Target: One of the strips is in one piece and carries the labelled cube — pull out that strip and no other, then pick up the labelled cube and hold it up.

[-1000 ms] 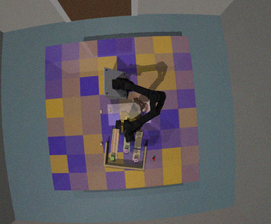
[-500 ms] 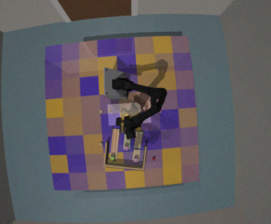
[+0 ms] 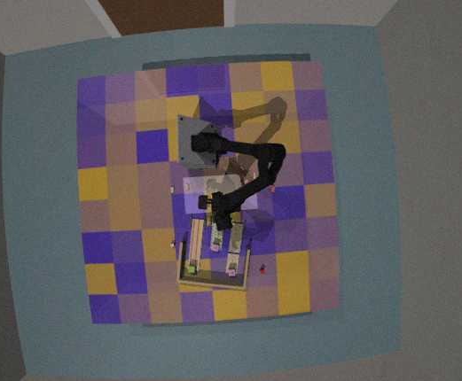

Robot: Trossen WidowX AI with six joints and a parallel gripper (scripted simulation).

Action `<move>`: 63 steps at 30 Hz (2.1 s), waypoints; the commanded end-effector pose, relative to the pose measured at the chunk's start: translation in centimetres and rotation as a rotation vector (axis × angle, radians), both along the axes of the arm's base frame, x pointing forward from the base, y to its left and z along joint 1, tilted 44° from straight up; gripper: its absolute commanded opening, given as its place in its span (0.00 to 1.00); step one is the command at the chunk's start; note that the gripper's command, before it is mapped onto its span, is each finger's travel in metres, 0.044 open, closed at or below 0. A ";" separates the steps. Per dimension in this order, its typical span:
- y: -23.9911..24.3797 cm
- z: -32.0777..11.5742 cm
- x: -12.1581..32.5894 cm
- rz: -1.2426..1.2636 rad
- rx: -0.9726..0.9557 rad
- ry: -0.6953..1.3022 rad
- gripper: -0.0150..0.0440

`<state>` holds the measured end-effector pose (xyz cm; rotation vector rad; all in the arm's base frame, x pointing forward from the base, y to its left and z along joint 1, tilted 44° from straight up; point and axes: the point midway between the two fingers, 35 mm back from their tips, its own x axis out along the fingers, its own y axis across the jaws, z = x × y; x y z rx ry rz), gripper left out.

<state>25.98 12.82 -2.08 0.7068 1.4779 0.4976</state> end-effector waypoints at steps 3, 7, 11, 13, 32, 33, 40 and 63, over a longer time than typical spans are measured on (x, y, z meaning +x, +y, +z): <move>0.5 -0.2 -1.7 0.014 -0.001 0.020 0.25; 0.6 -0.2 -2.3 0.014 -0.001 0.020 0.25; 0.7 -0.1 -2.9 0.014 -0.001 0.020 0.25; 0.7 -0.1 -3.2 0.014 -0.001 0.021 0.25; 1.1 0.1 -5.9 0.014 -0.001 0.022 0.25; 1.1 0.1 -6.0 0.014 -0.001 0.022 0.25; 1.2 0.2 -6.7 0.014 -0.001 0.022 0.25; 1.2 0.2 -6.7 0.014 -0.001 0.022 0.25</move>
